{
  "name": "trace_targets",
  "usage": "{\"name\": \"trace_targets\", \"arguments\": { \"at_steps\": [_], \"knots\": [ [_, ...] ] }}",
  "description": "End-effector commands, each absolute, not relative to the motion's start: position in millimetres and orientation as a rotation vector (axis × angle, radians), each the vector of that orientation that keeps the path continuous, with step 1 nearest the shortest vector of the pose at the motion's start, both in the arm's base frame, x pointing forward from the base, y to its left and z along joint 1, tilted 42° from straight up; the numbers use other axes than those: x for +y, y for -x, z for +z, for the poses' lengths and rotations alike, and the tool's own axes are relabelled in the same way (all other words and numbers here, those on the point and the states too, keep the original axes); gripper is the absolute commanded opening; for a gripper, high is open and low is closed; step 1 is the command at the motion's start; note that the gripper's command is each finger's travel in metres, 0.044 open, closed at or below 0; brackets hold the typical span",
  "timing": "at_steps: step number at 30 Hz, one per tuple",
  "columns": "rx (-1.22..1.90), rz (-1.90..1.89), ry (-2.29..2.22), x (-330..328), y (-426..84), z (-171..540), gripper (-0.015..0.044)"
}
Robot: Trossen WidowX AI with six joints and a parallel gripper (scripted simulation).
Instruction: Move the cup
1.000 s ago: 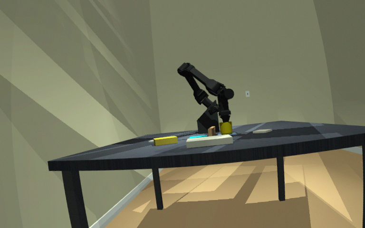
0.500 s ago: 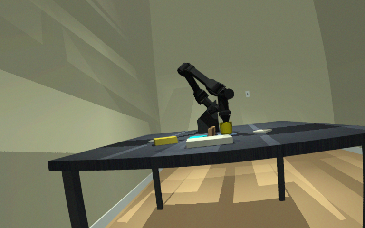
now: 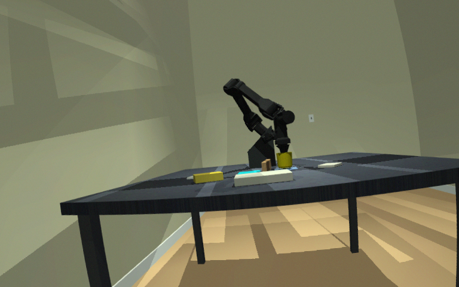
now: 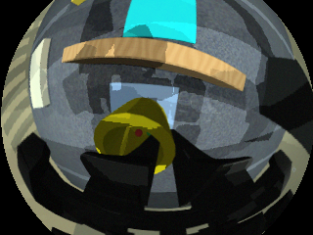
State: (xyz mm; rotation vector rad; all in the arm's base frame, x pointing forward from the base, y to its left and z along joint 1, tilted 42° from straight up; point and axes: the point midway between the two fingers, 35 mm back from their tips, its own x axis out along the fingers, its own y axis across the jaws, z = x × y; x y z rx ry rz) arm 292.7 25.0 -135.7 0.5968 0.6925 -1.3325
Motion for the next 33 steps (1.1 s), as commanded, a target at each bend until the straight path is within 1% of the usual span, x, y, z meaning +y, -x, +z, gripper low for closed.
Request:
{"name": "trace_targets", "arguments": {
  "at_steps": [1,15,33],
  "knots": [
    [0.691,-1.33,-0.608,34,-294,-127,0.0],
    [0.693,-1.331,-0.602,72,-287,-85,0.0],
    [0.693,-1.323,-0.594,71,-287,-88,0.0]
  ]
}}
